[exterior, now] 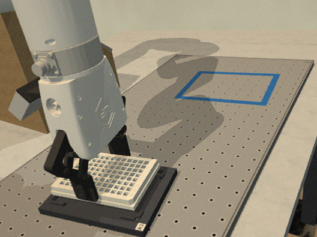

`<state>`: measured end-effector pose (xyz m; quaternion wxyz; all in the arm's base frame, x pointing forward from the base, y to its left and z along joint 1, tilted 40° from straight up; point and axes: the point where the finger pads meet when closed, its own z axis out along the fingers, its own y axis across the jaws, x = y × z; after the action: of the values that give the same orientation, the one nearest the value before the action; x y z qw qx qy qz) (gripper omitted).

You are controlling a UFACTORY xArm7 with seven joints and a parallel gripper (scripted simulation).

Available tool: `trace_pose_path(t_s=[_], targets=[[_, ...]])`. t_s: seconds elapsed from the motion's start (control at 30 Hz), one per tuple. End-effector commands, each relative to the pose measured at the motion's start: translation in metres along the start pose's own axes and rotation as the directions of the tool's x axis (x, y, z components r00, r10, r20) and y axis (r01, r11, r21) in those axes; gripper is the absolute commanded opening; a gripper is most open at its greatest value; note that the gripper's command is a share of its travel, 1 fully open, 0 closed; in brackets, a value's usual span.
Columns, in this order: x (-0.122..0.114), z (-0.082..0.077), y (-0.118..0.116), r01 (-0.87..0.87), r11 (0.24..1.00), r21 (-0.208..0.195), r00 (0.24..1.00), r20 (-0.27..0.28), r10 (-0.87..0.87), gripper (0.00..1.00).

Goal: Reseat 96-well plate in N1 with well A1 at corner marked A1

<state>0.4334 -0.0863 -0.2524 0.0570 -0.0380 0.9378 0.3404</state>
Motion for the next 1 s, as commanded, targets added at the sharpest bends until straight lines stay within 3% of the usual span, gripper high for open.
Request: trace_pose_path(t_s=[0.0, 0.97], targets=[[-0.0012, -0.0020, -0.0016, 0.000, 1.000, 0.004, 1.000, 0.003, 0.000, 0.00], [-0.0011, 0.0020, -0.0016, 0.000, 1.000, 0.004, 1.000, 0.003, 0.000, 0.00]])
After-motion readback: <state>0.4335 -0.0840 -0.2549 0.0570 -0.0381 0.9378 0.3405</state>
